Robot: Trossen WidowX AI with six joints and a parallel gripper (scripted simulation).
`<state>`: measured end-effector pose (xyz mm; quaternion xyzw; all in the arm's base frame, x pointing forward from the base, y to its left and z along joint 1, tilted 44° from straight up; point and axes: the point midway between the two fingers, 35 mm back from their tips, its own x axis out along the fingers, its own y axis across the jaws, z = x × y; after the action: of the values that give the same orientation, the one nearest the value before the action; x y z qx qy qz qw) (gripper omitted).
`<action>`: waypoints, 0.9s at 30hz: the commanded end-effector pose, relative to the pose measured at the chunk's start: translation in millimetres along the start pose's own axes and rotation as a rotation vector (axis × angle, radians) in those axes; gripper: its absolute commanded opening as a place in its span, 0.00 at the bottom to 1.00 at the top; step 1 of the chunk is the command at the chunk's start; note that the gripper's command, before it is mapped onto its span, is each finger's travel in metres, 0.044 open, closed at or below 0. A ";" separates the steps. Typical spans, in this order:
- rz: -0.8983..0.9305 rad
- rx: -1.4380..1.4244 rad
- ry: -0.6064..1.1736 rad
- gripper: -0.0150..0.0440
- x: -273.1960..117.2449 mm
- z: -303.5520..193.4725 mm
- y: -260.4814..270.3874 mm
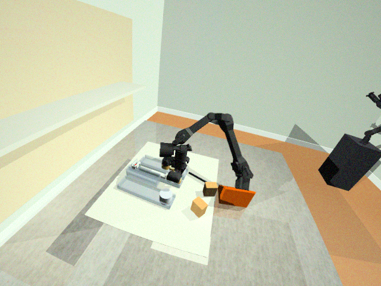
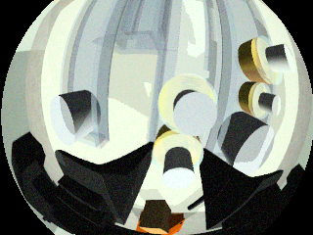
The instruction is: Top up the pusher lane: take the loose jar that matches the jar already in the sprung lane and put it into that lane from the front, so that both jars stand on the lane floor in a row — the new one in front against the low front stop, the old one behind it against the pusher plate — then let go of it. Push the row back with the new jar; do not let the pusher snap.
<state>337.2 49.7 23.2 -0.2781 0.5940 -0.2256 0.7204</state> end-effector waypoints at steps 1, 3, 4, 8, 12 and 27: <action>-0.006 0.010 -0.009 0.25 -0.1 1.2 -1.4; -0.006 0.010 -0.009 0.25 -0.1 0.9 -1.4; -0.006 0.010 -0.009 0.25 -0.1 0.7 -1.4; -0.006 0.010 -0.009 0.25 0.0 -0.6 -0.9; -0.006 0.010 -0.009 0.25 0.1 -2.9 0.2; -0.006 0.010 -0.009 0.48 0.4 -2.5 0.3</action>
<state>334.8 49.4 22.4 -0.2791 0.5896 -0.2277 0.7230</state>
